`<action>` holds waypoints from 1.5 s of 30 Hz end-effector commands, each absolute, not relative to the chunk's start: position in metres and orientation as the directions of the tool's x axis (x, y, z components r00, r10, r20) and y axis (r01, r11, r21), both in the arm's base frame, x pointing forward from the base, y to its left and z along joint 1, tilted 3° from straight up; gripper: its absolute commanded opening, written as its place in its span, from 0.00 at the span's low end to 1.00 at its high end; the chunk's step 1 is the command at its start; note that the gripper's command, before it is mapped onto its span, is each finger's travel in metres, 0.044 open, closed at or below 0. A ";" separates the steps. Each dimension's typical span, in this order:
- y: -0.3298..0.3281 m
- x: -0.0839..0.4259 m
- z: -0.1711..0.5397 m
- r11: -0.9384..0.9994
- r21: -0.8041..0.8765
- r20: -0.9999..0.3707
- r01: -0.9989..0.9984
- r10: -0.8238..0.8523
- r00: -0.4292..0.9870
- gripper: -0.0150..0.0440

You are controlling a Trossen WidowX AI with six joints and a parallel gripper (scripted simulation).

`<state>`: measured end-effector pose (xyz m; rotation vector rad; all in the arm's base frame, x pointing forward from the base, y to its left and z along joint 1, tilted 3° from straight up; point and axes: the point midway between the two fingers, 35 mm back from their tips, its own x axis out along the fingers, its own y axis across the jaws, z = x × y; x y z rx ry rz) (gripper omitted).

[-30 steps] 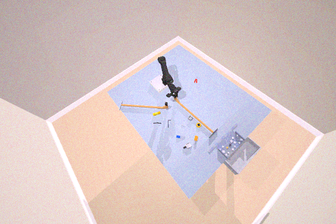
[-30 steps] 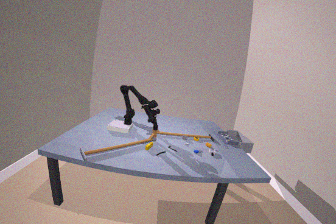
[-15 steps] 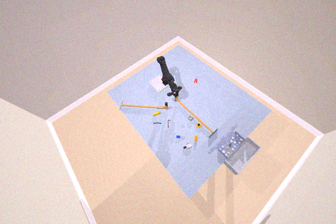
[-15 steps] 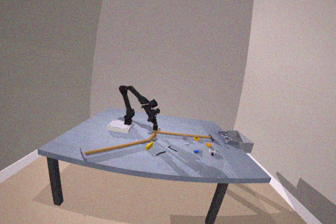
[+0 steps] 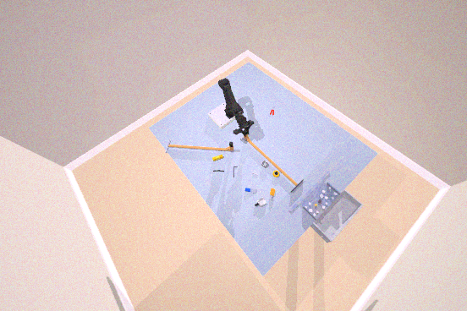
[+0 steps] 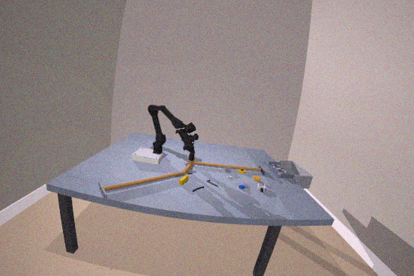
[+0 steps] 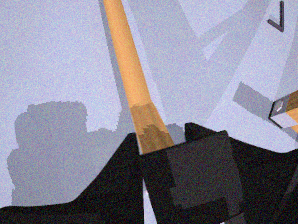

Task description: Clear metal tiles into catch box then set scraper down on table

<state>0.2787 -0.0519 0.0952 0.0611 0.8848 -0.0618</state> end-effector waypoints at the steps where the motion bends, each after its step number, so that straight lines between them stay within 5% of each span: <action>1: -0.054 0.289 0.103 0.996 0.025 -0.763 0.087 -0.037 0.645 0.25; 45: -0.043 0.356 0.109 0.995 0.033 -0.761 0.092 -0.034 0.648 0.25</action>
